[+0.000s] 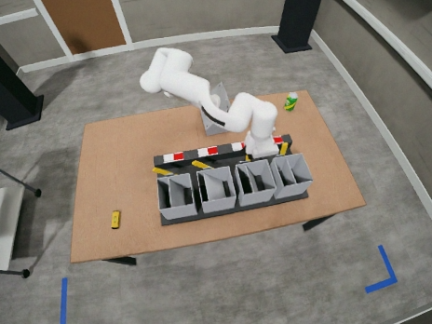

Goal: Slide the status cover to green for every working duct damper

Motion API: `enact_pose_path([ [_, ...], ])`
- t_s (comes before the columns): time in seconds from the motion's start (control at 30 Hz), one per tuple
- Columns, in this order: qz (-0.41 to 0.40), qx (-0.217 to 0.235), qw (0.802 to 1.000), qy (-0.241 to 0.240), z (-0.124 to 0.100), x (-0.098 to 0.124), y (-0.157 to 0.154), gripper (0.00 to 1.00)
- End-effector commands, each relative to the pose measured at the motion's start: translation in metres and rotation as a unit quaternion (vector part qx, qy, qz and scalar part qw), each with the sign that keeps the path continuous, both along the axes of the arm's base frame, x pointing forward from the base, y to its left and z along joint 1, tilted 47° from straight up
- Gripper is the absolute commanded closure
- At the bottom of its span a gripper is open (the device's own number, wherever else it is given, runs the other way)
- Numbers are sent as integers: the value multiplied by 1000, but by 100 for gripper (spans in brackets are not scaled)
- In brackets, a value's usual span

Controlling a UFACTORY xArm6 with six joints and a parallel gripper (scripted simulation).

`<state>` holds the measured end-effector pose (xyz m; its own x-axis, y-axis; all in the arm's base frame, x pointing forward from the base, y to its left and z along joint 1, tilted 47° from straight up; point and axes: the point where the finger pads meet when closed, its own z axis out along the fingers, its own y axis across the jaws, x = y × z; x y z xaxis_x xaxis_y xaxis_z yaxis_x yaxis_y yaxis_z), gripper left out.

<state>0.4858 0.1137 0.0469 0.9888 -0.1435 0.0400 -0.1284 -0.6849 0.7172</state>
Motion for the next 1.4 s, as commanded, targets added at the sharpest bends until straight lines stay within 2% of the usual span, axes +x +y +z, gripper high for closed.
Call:
enact_pose_path([
  [0.0,-3,-9,1000,5,4,41,3,61],
  [1.37,-3,-9,1000,5,4,44,3,61],
])
